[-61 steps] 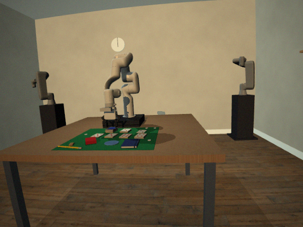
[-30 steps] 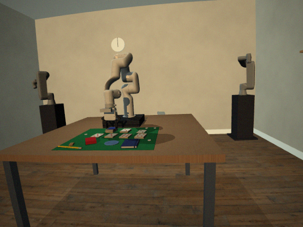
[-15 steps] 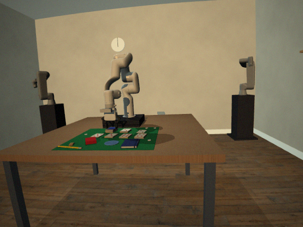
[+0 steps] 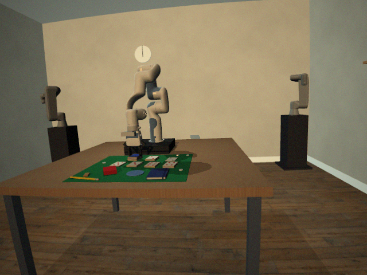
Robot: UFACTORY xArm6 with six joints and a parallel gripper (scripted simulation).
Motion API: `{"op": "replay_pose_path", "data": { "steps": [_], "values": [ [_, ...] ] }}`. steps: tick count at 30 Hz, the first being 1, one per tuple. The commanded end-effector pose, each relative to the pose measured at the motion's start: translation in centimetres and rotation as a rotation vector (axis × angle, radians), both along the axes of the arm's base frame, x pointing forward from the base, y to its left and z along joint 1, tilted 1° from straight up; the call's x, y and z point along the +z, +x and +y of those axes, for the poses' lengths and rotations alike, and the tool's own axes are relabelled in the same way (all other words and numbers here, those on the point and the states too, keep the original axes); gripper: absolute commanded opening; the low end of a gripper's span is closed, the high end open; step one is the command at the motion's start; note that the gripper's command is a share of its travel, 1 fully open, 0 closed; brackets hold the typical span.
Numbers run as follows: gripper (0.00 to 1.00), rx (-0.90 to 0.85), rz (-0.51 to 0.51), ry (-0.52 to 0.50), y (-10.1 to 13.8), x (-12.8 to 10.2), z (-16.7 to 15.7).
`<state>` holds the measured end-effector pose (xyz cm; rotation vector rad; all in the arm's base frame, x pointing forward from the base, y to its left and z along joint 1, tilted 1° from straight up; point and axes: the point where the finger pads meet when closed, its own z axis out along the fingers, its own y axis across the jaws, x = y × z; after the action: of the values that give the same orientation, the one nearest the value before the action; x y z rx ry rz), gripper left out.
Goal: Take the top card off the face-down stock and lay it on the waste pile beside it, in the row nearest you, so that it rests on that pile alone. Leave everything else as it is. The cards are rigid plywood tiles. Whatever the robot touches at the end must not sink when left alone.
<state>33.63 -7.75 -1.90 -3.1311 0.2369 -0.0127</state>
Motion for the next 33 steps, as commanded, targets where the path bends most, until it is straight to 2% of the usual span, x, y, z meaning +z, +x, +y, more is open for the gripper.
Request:
{"op": "replay_pose_path", "data": {
  "steps": [1,33],
  "values": [
    [0.75,0.0,-0.003,-0.001,0.14,0.09,-0.03],
    [0.73,0.0,-0.003,-0.001,0.14,0.09,-0.03]
  ]
}}
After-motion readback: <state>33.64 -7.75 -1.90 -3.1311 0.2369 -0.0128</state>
